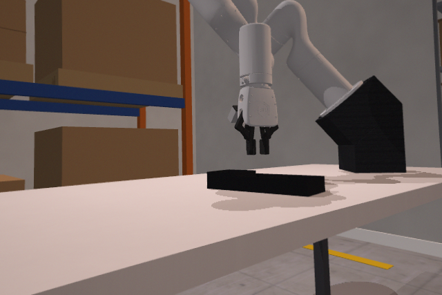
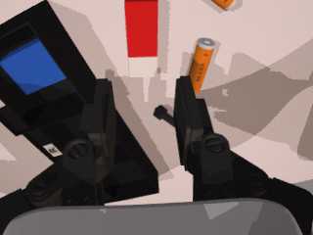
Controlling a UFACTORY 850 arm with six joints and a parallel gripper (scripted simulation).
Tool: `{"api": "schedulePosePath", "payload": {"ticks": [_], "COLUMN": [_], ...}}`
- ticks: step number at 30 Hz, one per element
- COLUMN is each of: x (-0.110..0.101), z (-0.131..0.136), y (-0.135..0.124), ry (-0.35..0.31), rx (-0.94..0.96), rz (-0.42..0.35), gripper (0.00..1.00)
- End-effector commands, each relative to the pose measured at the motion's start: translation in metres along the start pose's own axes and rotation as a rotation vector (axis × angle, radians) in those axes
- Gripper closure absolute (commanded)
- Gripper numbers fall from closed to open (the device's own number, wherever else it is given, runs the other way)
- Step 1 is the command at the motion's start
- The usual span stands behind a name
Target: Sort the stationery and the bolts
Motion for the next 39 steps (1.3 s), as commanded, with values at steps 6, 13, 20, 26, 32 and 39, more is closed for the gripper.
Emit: {"api": "schedulePosePath", "payload": {"ticks": [6, 13, 20, 26, 32, 39], "x": [0.000, 0.000, 0.000, 0.016, 0.040, 0.061], "z": [0.000, 0.000, 0.000, 0.000, 0.000, -0.001], "y": [0.000, 0.000, 0.000, 0.000, 0.000, -0.001], "ry": [0.001, 0.001, 0.001, 0.000, 0.000, 0.000], "rx": [0.000, 0.000, 0.000, 0.000, 0.000, 0.000], "rz": [-0.001, -0.001, -0.001, 0.000, 0.000, 0.000], "gripper": [0.62, 0.62, 0.62, 0.62, 0.62, 0.62]}}
Point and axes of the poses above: the point where the finger pads meet when closed, its own x axis out along the fingers, its own z axis across the jaws, y = z × x, the point moved 7 cm from there along -x, back along the fingers, and after that the axes turned 6 degrees about x, right-handed, at the moved point
